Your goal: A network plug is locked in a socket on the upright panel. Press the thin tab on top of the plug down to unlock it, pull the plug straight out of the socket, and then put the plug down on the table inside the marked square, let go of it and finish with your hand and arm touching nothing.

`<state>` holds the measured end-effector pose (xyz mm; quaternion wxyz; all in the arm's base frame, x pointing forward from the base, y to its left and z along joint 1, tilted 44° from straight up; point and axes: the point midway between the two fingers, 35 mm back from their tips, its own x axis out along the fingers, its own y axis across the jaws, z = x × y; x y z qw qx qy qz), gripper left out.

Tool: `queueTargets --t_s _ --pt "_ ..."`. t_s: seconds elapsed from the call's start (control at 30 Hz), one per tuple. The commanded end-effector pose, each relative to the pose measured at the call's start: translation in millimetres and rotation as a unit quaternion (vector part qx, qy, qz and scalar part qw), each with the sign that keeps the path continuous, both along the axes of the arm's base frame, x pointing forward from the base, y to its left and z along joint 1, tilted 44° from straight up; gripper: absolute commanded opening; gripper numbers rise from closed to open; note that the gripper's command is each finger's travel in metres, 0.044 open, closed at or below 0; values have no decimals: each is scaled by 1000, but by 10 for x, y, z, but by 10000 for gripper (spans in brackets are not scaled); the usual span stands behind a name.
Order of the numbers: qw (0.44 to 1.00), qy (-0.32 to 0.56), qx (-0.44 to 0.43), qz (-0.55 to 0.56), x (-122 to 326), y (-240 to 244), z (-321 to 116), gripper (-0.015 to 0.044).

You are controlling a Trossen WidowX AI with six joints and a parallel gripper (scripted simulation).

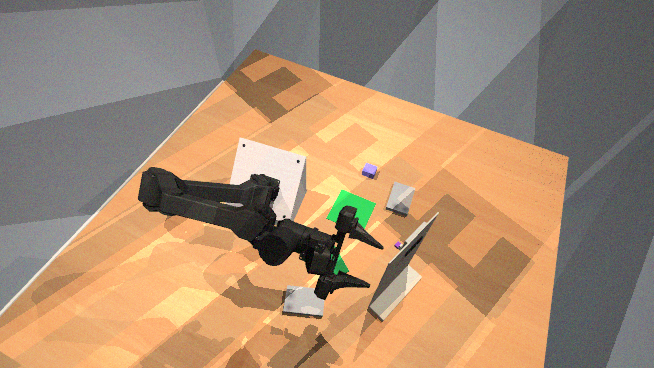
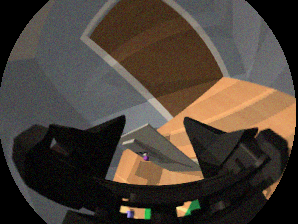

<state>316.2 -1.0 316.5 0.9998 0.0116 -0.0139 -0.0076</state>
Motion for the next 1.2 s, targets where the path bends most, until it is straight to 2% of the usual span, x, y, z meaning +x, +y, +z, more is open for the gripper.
queueTargets --t_s 0.0,0.27,0.3,0.7,1.17 --pt "1000 0 1 0 6 1 -7 374" --pt "998 -11 67 -5 213 79 -335 164" --pt "997 -12 76 -6 233 91 -381 156" --pt "982 -30 185 -11 314 232 -930 156" --pt "949 -52 311 -14 86 337 -1455 156"
